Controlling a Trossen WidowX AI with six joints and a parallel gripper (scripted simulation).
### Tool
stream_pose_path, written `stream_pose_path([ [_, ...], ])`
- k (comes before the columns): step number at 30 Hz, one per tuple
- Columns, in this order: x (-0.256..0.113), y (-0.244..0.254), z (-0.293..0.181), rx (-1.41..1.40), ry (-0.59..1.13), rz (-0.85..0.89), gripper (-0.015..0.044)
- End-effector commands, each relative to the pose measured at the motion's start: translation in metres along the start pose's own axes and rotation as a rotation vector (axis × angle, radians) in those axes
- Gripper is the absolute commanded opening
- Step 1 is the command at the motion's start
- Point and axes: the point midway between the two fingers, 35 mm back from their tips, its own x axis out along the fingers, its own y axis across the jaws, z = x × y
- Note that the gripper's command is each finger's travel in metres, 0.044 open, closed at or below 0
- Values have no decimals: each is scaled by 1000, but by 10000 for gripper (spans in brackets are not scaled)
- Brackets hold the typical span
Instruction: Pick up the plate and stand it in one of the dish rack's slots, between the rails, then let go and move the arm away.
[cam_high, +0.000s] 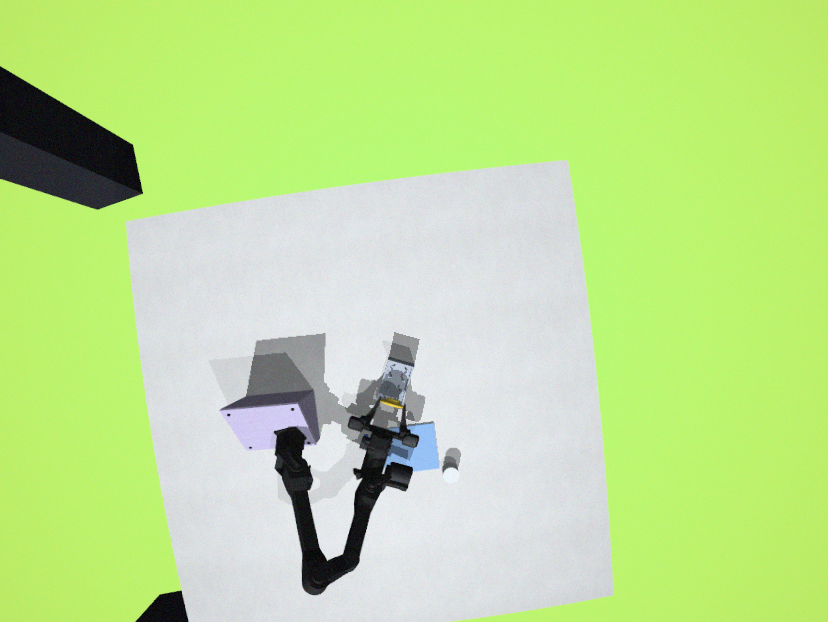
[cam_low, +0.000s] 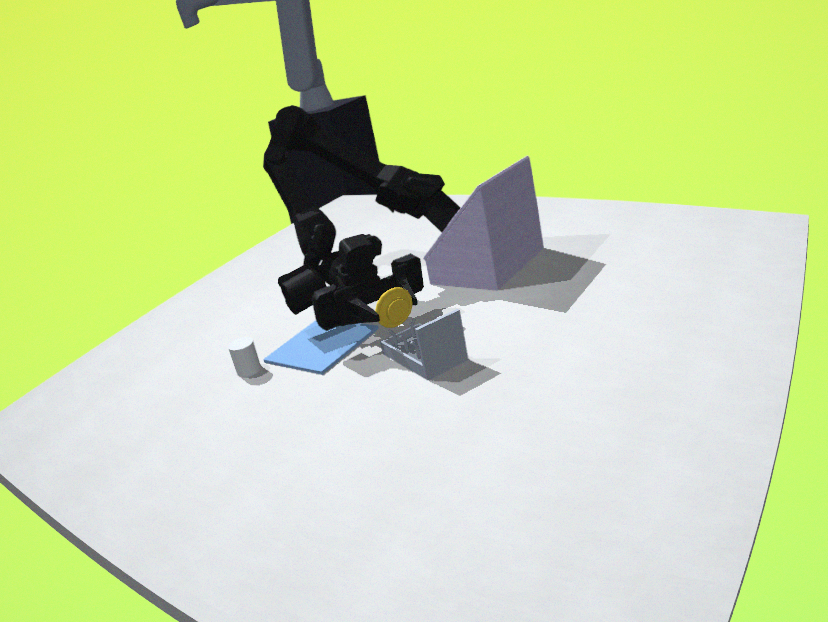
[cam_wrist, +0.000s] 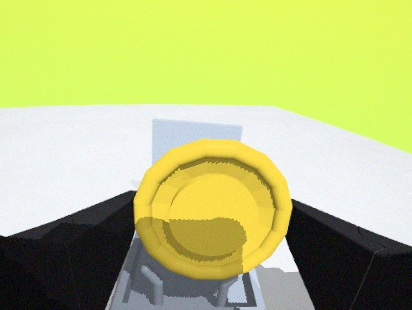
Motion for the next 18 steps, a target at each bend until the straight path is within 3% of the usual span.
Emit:
stream_pose_path([
  [1,6,4,0,7,0,6,0],
  [18,19,6,2,-9,-1,-7,0],
])
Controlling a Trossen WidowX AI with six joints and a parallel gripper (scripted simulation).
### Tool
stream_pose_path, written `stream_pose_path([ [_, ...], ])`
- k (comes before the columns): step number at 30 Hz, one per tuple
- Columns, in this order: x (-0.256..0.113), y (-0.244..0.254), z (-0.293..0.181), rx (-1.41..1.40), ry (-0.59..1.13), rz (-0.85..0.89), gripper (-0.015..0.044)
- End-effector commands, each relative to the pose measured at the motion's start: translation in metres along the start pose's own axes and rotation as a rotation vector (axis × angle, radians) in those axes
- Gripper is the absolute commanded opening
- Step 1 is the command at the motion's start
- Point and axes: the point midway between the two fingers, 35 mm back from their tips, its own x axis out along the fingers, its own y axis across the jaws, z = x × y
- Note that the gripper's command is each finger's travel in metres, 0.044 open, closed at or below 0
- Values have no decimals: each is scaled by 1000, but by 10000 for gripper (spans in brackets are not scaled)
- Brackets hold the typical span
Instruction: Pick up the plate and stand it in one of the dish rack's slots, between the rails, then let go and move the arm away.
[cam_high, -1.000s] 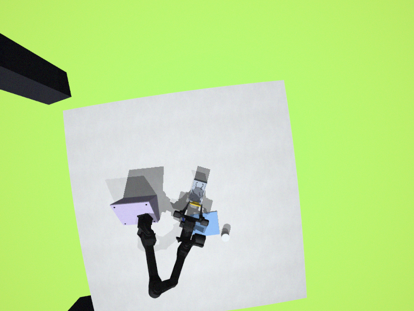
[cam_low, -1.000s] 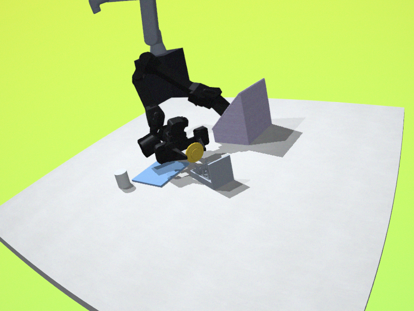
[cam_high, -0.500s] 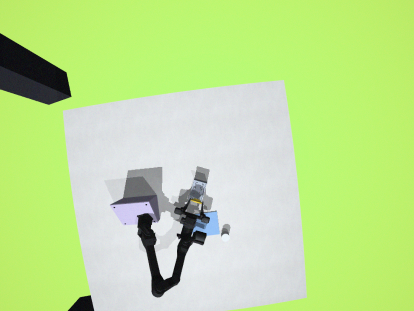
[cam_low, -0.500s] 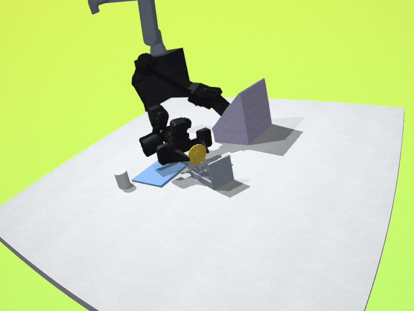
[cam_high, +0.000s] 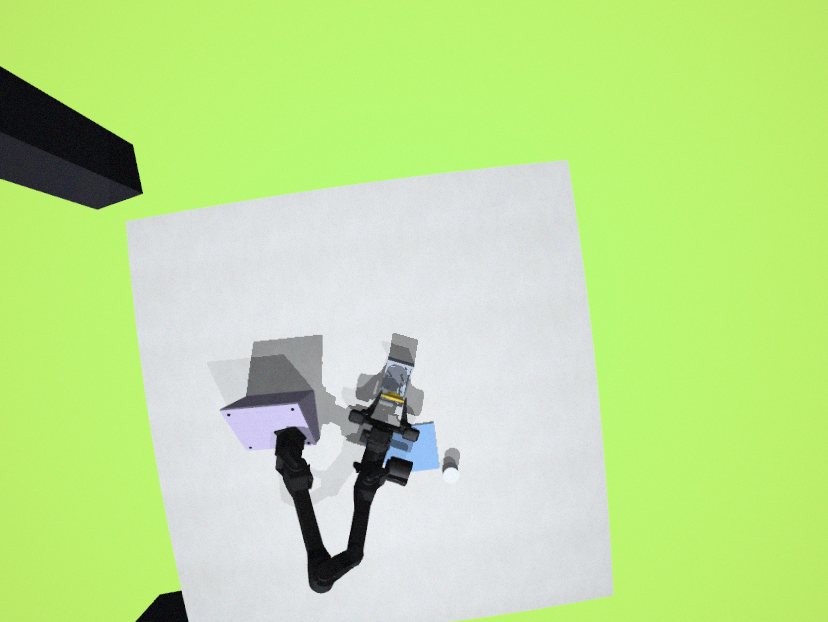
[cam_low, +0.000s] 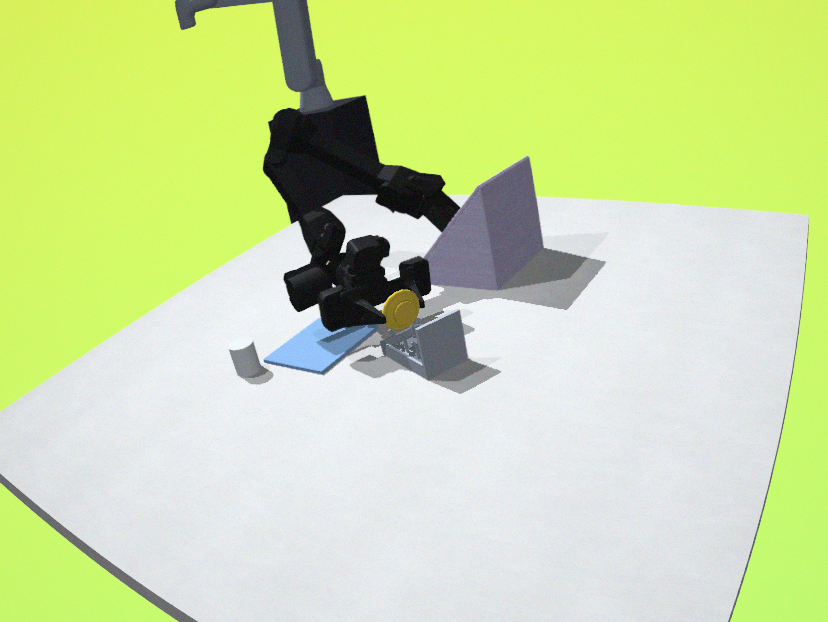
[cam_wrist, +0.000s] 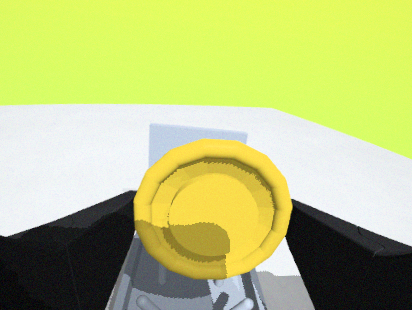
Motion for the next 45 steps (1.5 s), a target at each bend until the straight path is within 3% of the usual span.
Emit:
stream_pose_path([
  [1,2,4,-2,9,0,8,0],
  [5,4,6,-22,1,1,1,0],
  [19,3,6,-17,10,8,3,0],
  [34,3,6,-18,7,7,5,394],
  [45,2,2,-2,9,10,12,400],
])
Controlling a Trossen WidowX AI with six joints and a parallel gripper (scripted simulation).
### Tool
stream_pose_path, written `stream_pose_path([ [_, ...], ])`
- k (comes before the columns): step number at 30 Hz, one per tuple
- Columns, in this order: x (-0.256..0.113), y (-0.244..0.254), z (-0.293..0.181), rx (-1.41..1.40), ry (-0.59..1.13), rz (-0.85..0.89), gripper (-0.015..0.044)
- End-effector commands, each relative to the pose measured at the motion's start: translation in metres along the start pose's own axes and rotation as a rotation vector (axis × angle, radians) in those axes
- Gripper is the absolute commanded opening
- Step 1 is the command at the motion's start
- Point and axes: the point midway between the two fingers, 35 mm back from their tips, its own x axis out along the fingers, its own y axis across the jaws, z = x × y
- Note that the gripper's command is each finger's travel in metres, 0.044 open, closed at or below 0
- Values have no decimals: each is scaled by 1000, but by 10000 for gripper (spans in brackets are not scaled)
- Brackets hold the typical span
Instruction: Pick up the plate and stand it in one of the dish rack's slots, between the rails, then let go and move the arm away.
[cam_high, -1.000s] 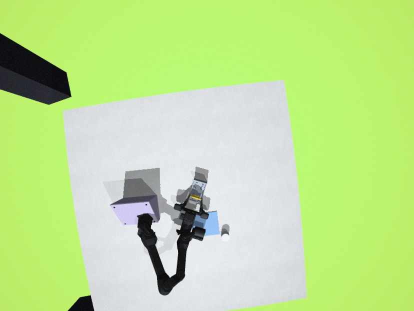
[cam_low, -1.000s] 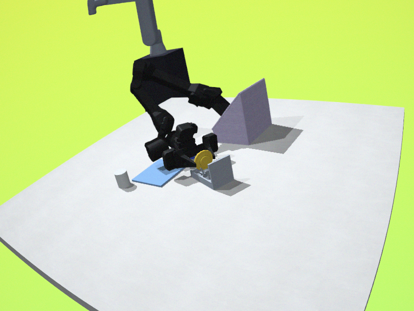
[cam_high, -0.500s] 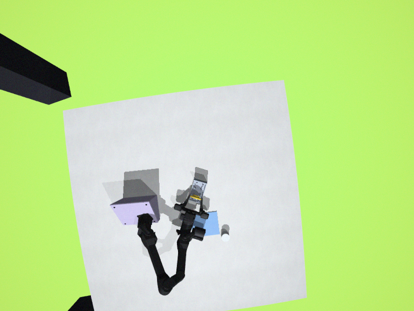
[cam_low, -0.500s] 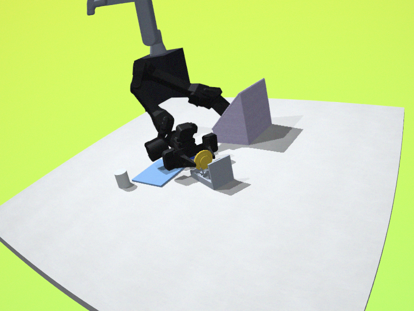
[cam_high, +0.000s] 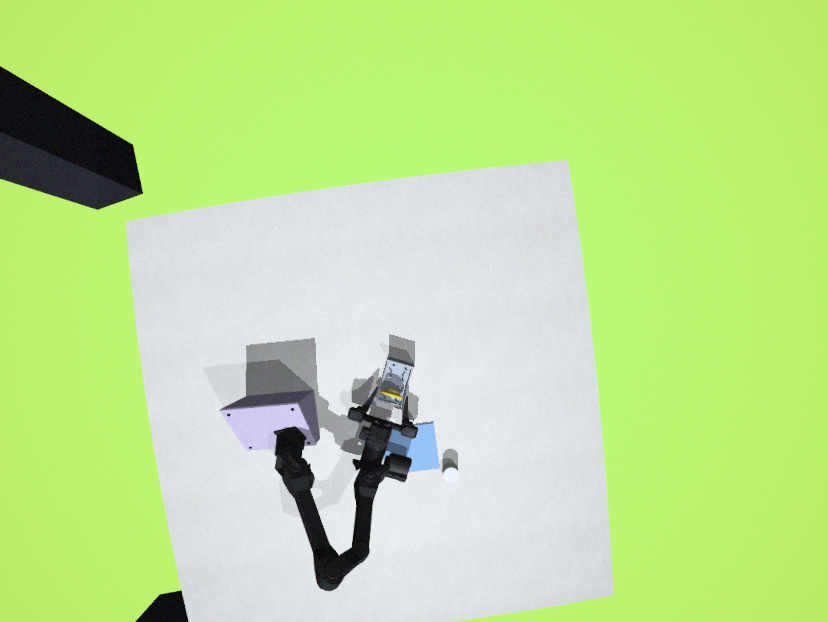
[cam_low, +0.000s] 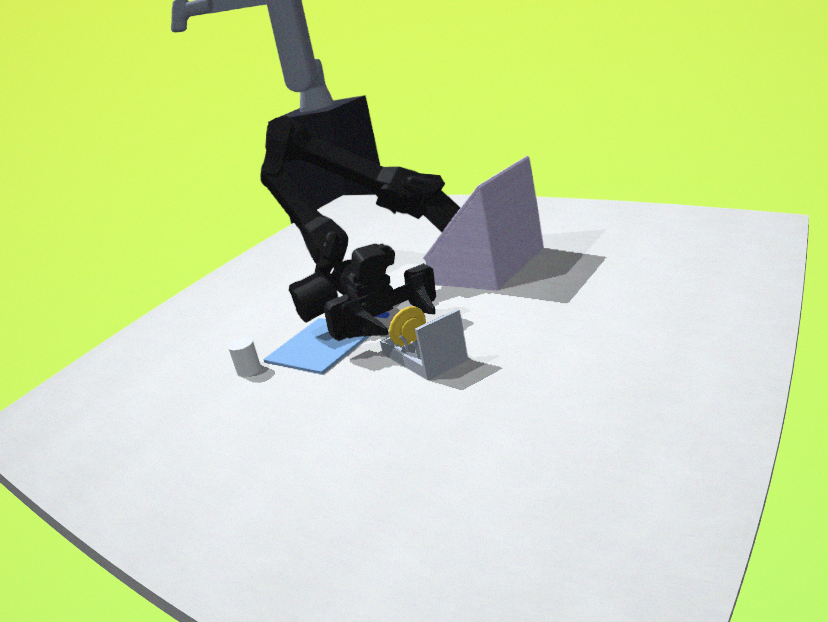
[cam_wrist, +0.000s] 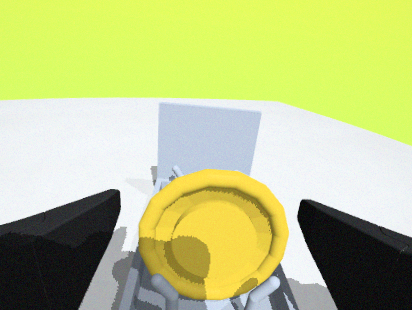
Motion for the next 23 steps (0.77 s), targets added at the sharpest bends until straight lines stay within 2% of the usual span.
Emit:
stream_pose_path([
  [1,-2,-7,26,-4,3,5,400],
  [9,-11,-12,114,16,-16,14,400],
  [16,-11,-12,116,35,-5,22,400],
  [23,-6,-6,116,213,129,87,400],
])
